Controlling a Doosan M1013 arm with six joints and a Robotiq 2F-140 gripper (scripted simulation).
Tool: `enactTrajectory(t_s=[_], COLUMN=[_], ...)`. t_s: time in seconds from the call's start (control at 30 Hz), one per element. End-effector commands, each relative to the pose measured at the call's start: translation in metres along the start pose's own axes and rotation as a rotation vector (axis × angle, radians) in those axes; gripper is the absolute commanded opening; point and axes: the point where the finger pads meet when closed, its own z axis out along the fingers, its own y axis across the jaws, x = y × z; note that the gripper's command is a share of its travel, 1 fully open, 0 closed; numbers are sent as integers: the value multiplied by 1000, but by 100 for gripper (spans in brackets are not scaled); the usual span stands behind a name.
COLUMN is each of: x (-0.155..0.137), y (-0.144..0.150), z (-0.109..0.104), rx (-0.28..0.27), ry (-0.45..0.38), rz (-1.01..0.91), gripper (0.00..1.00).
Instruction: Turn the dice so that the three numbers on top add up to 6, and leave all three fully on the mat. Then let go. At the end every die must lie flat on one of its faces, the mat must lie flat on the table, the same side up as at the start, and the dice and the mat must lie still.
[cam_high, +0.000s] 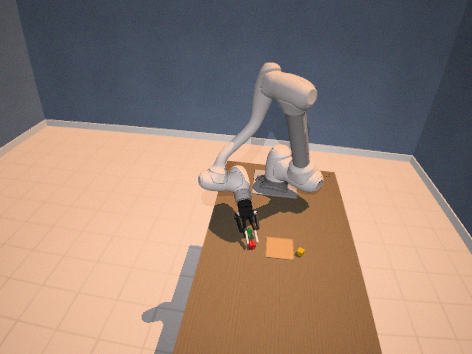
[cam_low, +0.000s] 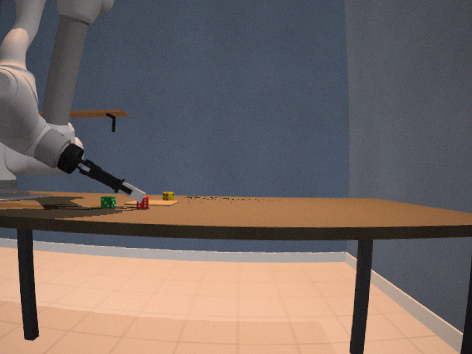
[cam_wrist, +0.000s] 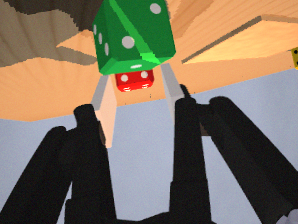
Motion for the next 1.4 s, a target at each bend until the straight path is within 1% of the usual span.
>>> enactTrajectory(t_s=[0.0,0.13,0.47,0.7,0.77,1.03,1.37], x=[0,0,-2,-22,-22,-50,-54], y=[0,0,0,0,0,0,1], z=[-14,-22,-24,-35,-35,-50,-51], rx=[-1,-1,-1,-1,-1,-1,-8], ry=[0,0,0,0,0,0,1], rz=[0,0,0,0,0,0,2], gripper=[28,28,28,28,28,28,28])
